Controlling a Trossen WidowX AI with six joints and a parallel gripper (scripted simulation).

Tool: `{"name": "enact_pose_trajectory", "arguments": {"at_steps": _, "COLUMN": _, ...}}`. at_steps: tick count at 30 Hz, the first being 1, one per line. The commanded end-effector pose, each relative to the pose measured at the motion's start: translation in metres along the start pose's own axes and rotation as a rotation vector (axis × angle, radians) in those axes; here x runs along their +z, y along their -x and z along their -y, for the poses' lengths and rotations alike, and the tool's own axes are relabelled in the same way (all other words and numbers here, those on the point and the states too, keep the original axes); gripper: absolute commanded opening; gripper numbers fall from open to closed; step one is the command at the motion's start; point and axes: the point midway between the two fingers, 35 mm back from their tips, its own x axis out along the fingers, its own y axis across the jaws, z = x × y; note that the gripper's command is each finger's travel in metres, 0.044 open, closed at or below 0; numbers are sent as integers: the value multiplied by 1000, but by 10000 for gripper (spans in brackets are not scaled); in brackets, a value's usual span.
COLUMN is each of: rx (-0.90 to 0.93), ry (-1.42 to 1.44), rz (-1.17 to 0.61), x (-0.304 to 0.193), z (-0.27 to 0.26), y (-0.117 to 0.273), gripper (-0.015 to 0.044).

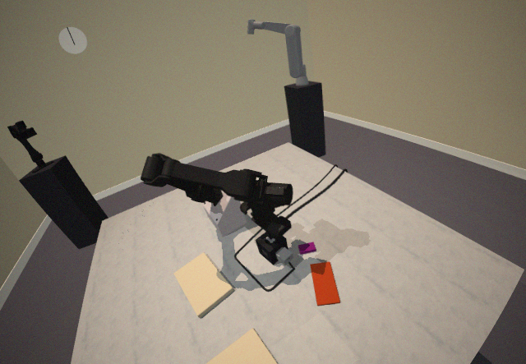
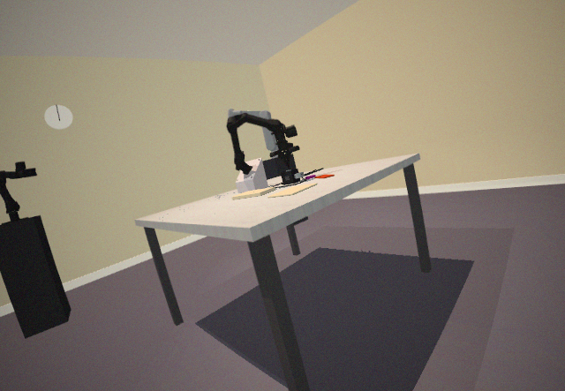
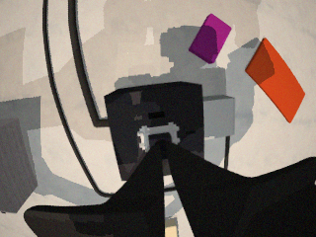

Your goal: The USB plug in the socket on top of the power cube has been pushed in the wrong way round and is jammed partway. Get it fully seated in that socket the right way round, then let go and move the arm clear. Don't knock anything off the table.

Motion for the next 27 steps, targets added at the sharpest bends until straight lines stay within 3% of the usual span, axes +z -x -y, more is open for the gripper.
{"name": "enact_pose_trajectory", "arguments": {"at_steps": 1, "rx": -2, "ry": 3, "rz": -3, "x": 0, "z": 0, "y": -1, "gripper": 0}}
{"name": "enact_pose_trajectory", "arguments": {"at_steps": 27, "rx": -2, "ry": 3, "rz": -3, "x": -1, "z": 0, "y": -4, "gripper": 0}}
